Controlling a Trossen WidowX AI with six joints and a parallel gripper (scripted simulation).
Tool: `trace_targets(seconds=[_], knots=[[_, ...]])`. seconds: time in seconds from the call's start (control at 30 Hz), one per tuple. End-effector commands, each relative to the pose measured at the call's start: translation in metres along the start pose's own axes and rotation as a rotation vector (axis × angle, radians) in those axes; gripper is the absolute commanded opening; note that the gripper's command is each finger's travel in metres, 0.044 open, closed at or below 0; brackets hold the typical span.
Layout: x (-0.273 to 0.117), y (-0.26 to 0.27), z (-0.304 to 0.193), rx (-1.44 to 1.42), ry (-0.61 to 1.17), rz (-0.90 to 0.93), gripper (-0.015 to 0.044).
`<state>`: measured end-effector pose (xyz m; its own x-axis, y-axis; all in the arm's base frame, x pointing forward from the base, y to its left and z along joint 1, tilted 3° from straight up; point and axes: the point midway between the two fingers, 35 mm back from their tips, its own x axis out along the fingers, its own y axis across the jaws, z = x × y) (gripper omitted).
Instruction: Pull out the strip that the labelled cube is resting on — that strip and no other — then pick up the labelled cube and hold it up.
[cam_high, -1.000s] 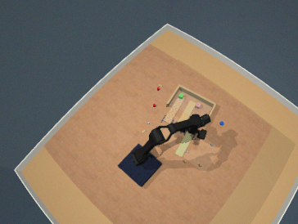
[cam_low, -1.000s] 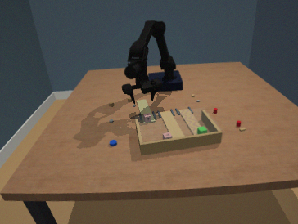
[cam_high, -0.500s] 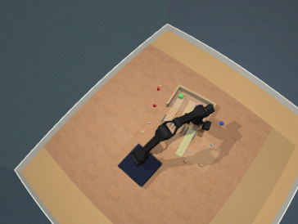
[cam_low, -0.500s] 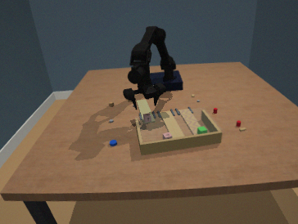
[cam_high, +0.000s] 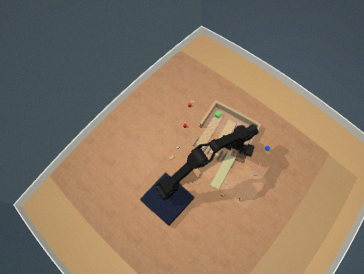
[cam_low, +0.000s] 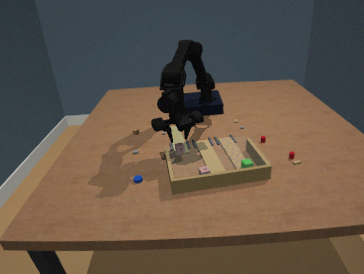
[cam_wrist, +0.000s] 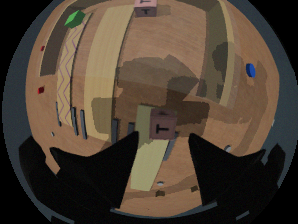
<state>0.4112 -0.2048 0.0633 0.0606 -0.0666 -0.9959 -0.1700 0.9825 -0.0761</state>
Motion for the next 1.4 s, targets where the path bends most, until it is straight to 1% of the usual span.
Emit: trace_targets(seconds=[0.0,0.63,0.87,1.0,1.2,1.33,1.37], knots=[[0.011,0.0,-0.001,0.003,0.013,0.004,0.025],[0.041,0.001,-0.002,0.003,0.013,0.004,0.025],[0.042,0.001,-0.002,0.003,0.013,0.004,0.025],[0.04,0.001,-0.001,0.001,0.007,0.005,0.0145],[0.04,0.001,-0.001,0.001,0.007,0.005,0.0105],[0.038,0.002,-0.002,0.002,0.007,0.005,0.0],[0.035,0.004,-0.004,0.002,0.007,0.005,0.0]])
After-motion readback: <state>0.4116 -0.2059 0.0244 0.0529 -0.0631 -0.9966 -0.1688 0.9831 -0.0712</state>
